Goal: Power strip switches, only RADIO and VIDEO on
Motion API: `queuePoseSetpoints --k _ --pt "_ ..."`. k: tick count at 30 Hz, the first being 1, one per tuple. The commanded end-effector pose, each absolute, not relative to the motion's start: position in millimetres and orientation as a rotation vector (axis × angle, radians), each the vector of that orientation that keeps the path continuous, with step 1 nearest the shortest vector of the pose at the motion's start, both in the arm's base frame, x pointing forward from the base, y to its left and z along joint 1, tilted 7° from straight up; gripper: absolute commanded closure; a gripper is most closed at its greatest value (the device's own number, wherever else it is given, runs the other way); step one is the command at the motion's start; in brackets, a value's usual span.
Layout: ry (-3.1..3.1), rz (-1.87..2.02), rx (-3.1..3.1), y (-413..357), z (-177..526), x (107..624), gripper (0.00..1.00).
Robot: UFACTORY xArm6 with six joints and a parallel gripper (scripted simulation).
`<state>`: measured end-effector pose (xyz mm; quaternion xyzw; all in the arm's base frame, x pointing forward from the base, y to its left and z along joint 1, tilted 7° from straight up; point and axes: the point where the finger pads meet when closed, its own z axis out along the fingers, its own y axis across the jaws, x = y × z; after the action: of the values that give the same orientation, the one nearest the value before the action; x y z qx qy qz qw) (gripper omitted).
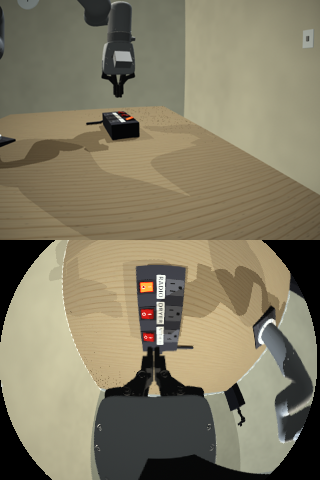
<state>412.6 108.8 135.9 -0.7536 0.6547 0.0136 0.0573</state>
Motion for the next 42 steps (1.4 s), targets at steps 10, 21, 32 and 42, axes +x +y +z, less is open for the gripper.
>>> queuePoseSetpoints --k 10,21,32,42 --pt "1.983 0.037 -2.282 109 135 414 1.0" --pt "1.983 0.037 -2.282 110 128 414 1.0" --pt "1.983 0.037 -2.282 111 117 415 1.0" --pt "1.983 0.037 -2.282 113 104 416 1.0"
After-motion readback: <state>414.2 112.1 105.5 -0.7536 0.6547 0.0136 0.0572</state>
